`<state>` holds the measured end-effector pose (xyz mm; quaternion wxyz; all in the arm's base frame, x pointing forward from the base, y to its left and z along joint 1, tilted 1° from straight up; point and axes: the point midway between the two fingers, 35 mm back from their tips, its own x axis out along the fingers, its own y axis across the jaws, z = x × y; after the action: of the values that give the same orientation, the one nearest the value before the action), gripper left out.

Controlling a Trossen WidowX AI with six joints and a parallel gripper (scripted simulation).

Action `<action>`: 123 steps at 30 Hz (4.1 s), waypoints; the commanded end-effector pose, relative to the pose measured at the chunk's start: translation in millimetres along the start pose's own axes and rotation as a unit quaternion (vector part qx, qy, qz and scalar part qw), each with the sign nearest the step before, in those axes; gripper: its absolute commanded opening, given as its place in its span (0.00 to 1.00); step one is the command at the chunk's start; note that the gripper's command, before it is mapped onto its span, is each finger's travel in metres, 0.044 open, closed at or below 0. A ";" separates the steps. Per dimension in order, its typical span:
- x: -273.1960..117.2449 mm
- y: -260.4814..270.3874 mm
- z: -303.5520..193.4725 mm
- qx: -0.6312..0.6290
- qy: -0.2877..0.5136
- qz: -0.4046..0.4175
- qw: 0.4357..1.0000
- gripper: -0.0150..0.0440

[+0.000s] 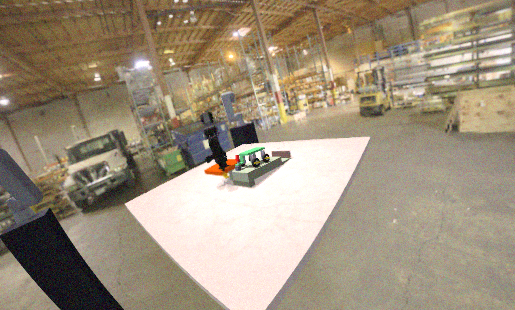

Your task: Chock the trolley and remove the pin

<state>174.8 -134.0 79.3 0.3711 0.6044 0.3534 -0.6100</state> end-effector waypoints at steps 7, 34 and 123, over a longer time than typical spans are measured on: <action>-33.2 -0.1 0.0 0.001 -0.002 0.002 1.000 0.25; -102.4 1.7 1.6 0.001 -0.002 0.002 1.000 0.25; -102.4 1.8 1.5 -0.990 -0.002 -0.003 0.144 0.25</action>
<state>175.7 -133.3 181.7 0.6662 -0.2468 0.6670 0.2246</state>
